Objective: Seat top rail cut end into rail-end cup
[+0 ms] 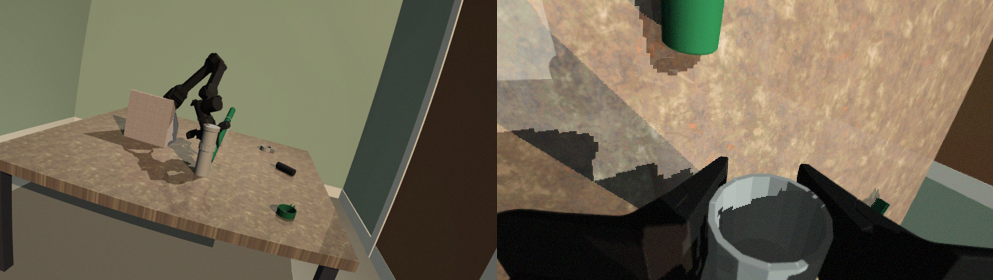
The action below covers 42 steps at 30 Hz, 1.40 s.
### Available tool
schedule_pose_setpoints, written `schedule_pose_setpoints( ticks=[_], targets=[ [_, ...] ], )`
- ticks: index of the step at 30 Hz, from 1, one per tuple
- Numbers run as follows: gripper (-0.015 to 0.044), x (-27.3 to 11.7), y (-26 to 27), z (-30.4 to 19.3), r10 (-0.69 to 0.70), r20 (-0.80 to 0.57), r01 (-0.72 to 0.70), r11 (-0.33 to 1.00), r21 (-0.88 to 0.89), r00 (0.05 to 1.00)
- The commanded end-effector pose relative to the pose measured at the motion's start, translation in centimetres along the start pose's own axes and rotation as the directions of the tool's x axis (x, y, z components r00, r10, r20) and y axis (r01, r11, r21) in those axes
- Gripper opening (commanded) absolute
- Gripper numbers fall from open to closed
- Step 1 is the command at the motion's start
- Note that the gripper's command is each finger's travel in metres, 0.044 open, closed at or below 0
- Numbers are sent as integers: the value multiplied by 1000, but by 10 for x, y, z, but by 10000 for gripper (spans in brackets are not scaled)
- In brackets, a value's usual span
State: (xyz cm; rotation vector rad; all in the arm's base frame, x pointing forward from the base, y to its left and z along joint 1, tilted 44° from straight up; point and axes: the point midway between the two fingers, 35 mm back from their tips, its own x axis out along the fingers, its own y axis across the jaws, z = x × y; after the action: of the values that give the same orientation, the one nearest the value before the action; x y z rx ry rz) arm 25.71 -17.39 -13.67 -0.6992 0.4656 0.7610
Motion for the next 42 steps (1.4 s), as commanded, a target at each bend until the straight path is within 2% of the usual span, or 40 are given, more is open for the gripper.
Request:
schedule_pose_setpoints(
  ticks=[1, 10, 27, 40, 42],
  targets=[
    [0, -1, -1, -1, -6, 1, 6, 1000, -7, 1000],
    [0, 0, 0, 0, 0, 0, 0, 1000, -1, 1000],
    [440, -12, -7, 12, -2, 1, 2, 1000, -3, 1000],
    [440, -35, -19, 40, -5, 4, 5, 1000, -8, 1000],
    [440, -35, -22, 39, -3, -3, 3, 999, 50, 1000]
  ],
)
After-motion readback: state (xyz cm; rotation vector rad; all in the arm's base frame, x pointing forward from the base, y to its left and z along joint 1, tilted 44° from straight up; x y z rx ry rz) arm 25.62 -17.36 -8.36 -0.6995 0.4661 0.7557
